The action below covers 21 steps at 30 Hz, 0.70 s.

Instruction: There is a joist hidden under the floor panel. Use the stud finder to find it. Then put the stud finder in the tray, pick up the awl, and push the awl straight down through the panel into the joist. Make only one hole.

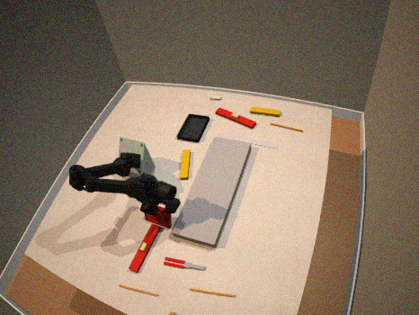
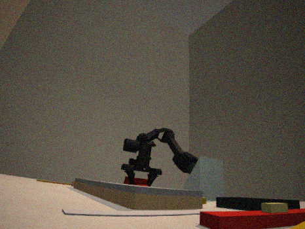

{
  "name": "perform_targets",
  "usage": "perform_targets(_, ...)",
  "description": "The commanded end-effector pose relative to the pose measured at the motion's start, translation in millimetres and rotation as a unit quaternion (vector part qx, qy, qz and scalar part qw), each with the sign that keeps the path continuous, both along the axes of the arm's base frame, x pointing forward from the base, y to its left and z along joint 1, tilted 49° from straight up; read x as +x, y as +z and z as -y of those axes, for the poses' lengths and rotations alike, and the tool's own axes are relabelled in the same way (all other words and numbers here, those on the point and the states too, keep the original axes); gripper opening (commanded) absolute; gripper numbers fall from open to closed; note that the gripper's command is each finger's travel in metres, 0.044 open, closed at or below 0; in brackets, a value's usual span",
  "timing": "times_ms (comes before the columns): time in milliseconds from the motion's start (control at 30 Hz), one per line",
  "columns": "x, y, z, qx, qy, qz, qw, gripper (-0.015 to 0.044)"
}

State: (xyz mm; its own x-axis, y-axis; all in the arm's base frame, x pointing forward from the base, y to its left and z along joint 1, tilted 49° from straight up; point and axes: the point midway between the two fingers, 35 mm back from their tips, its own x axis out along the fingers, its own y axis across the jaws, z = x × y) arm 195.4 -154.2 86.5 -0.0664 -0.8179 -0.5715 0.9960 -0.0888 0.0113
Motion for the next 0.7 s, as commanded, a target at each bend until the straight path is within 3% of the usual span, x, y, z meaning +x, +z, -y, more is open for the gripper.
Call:
perform_targets(0,0,1,-2,0.000,0.000,-0.001,1.000,0.0209)
perform_targets(267,2,7,-10,0.002,0.001,0.000,1.000,0.0000)
perform_targets(667,4,16,-22,0.004,0.001,-0.001,1.000,0.0000)
